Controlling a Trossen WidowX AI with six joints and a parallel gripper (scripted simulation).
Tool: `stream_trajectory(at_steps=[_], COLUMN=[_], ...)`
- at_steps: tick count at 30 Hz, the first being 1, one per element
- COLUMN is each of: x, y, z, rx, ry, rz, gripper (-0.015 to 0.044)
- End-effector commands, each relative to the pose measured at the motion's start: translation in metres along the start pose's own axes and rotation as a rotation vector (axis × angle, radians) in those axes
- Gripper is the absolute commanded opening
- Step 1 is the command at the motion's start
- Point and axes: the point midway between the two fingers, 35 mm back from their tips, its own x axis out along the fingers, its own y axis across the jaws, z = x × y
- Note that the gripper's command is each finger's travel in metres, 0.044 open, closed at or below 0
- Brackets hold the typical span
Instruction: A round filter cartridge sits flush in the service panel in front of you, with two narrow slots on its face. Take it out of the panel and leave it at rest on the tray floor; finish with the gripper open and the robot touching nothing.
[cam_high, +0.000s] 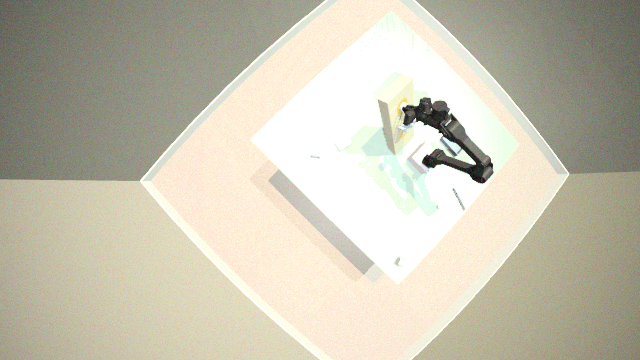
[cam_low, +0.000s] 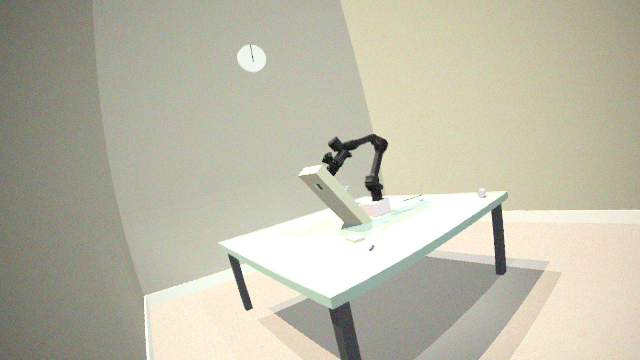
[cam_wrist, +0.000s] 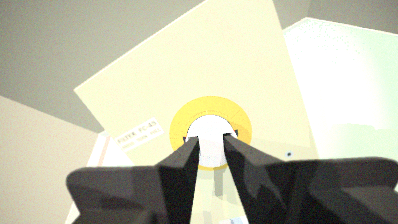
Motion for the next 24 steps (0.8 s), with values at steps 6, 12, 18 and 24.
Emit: stream_trajectory(at_steps=[6, 12, 18, 24], x=[-0.050, -0.054, -0.053, -0.050], y=[-0.001, -0.002, -0.010, -0.019], z=[-0.002, -0.004, -0.022, -0.040], rx=[-0.037, -0.040, -0.040, -0.040], ry=[-0.005, -0.005, -0.004, -0.004], rz=[0.001, 0.001, 0.001, 0.001], gripper=[0.0000, 0.0000, 0.0000, 0.0000])
